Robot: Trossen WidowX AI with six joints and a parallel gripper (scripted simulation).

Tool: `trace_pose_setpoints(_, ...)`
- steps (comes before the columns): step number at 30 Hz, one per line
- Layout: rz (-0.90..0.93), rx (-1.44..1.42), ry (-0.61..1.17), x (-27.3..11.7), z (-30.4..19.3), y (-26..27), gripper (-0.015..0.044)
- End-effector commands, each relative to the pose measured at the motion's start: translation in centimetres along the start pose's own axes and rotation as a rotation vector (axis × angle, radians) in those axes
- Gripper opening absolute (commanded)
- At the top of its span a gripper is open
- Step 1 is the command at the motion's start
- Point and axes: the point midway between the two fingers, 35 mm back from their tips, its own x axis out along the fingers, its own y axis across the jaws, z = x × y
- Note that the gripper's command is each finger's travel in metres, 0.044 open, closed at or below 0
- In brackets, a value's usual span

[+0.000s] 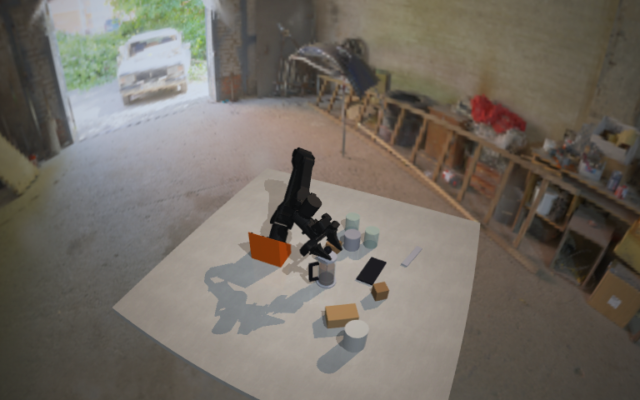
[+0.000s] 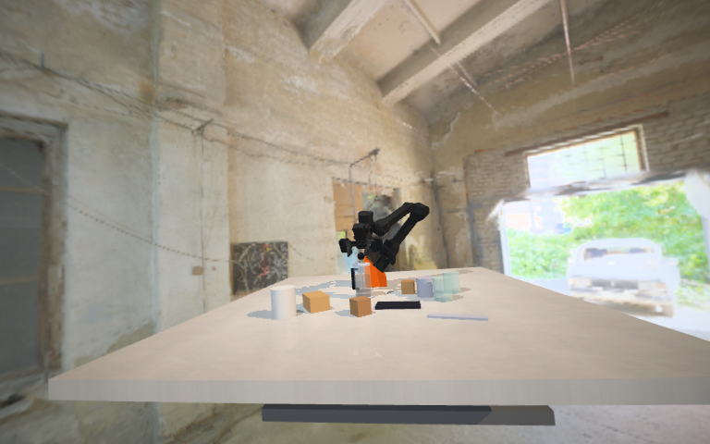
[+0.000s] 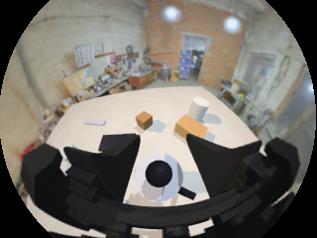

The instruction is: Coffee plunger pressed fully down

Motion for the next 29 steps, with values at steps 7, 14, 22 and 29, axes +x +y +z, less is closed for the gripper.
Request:
trace_pose_setpoints(7, -0.007, -0.003, 0.002, -0.3, 0.3, -0.2, 0.044)
trace_pose_setpoints(14, -0.005, 0.007, 0.021, -4.8, 3.8, -0.1, 0.044)
trace_pose_setpoints(22, 0.003, 0.014, 0.018, -7.0, 4.9, 0.5, 0.044)
trace_pose_setpoints(29, 0.0, 0.016, 0.018, -7.1, 4.8, 0.4, 0.044)
